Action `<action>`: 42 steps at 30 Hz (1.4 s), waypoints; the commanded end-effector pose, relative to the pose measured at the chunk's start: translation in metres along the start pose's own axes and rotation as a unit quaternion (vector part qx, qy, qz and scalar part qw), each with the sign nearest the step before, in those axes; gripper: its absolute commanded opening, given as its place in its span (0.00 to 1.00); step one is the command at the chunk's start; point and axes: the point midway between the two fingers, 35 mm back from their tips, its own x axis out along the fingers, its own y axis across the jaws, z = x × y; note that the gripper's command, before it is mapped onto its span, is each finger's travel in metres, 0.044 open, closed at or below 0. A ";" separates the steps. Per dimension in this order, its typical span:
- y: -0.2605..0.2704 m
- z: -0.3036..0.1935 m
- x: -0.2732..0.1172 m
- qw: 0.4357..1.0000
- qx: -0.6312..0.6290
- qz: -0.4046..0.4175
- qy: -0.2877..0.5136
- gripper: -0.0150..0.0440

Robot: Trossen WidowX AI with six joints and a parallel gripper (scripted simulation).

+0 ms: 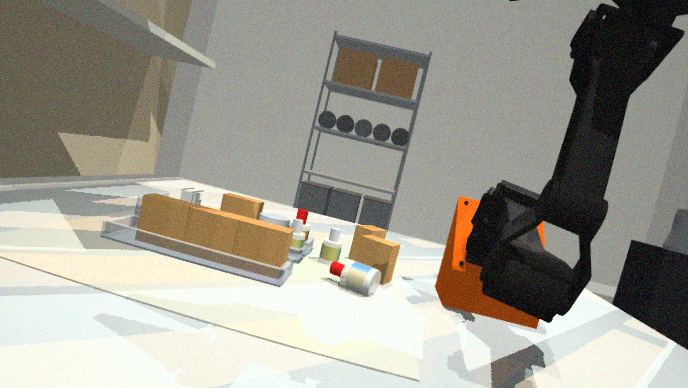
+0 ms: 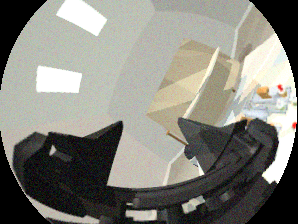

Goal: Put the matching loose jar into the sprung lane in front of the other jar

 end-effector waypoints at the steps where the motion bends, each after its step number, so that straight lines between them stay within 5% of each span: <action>1: 0.001 0.002 0.000 1.000 -0.001 0.000 0.000 0.98; 10: -0.014 0.109 0.037 0.996 -0.063 -0.049 -0.034 1.00; 25: -0.165 0.200 0.092 0.954 -0.146 -0.263 0.002 1.00; 42: -0.369 0.199 0.065 0.758 -0.303 -0.506 0.278 1.00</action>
